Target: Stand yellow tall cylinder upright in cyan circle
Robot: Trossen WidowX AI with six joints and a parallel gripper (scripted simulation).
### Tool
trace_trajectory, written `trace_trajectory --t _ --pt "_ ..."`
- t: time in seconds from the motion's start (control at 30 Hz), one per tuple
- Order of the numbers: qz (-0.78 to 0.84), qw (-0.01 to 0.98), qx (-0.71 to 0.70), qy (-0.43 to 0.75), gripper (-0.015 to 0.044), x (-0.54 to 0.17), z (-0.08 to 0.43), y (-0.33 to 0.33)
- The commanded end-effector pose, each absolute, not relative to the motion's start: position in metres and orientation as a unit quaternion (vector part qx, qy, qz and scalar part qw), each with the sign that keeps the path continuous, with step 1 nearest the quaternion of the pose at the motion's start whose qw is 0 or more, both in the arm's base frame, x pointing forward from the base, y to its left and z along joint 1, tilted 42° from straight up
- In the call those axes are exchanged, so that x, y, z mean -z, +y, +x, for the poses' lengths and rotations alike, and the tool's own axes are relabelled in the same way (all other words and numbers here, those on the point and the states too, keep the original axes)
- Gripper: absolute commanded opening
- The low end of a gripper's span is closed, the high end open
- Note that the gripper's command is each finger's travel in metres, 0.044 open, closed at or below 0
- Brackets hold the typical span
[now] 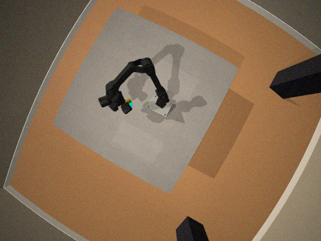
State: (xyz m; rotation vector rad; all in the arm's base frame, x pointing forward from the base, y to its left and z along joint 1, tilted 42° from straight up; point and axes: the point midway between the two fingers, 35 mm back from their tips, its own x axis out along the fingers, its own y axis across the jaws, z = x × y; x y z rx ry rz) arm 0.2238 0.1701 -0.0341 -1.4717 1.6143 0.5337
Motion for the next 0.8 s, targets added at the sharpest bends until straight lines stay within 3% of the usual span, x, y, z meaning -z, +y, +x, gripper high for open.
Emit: trace_trajectory --t 0.0,0.77 --pt "-0.578 0.439 -0.228 0.649 0.0105 0.036 0.223 0.169" --pt "-0.523 0.473 -0.285 0.649 0.0105 0.048 0.221 0.162"
